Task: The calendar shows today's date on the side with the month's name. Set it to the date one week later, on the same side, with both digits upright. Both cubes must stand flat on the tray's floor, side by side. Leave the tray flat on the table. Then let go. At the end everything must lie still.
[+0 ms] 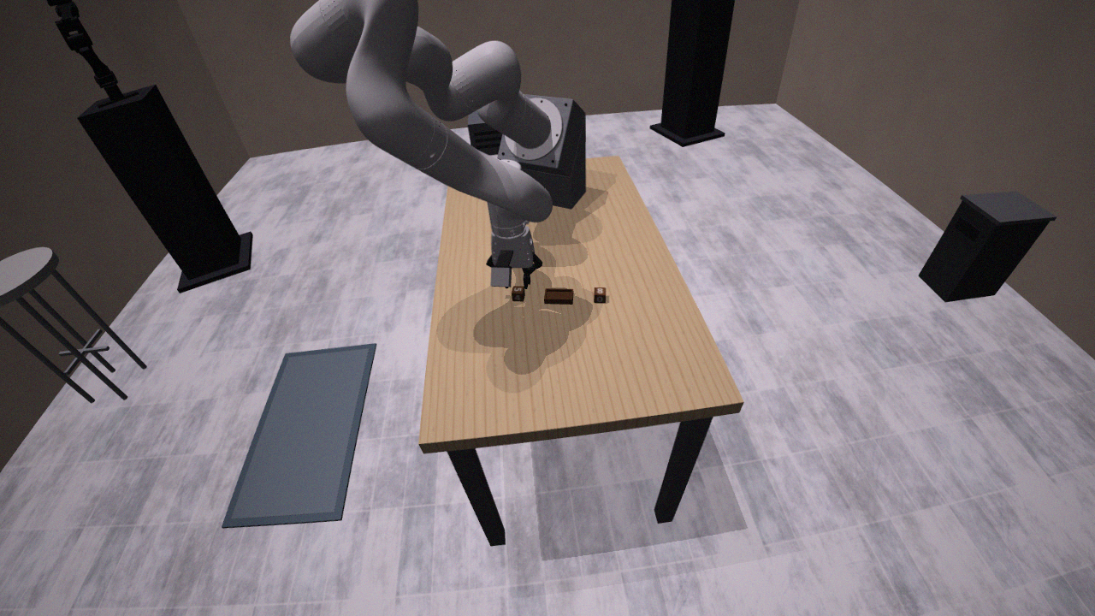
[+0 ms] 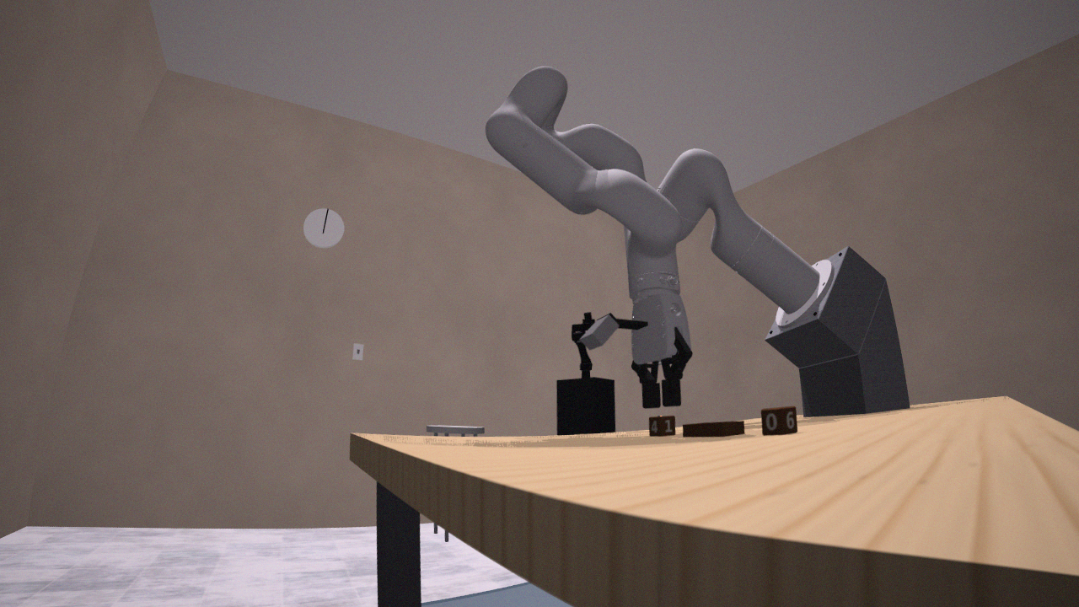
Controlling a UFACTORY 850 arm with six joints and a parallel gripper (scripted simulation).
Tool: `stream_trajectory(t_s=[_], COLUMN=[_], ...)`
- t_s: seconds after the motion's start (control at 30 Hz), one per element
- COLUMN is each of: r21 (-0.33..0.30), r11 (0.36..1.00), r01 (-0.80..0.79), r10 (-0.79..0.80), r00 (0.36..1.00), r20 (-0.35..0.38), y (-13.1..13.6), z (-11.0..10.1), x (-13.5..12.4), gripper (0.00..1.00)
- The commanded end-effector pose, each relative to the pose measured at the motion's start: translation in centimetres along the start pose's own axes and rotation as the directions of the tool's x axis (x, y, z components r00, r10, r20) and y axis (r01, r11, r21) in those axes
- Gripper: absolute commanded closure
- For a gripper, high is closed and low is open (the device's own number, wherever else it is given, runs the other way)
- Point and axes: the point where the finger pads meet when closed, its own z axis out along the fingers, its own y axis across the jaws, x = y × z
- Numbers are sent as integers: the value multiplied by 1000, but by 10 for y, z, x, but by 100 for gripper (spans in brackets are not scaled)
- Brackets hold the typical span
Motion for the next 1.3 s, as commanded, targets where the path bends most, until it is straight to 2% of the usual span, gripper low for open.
stream_trajectory(t_s=[0.0,1.27], r21=[0,0], r11=[1000,1000], r01=[0,0], r10=[0,0], r00=[1000,1000], r20=[-1,-1], y=[0,0], z=[4,7], x=[0,0], gripper=[53,53])
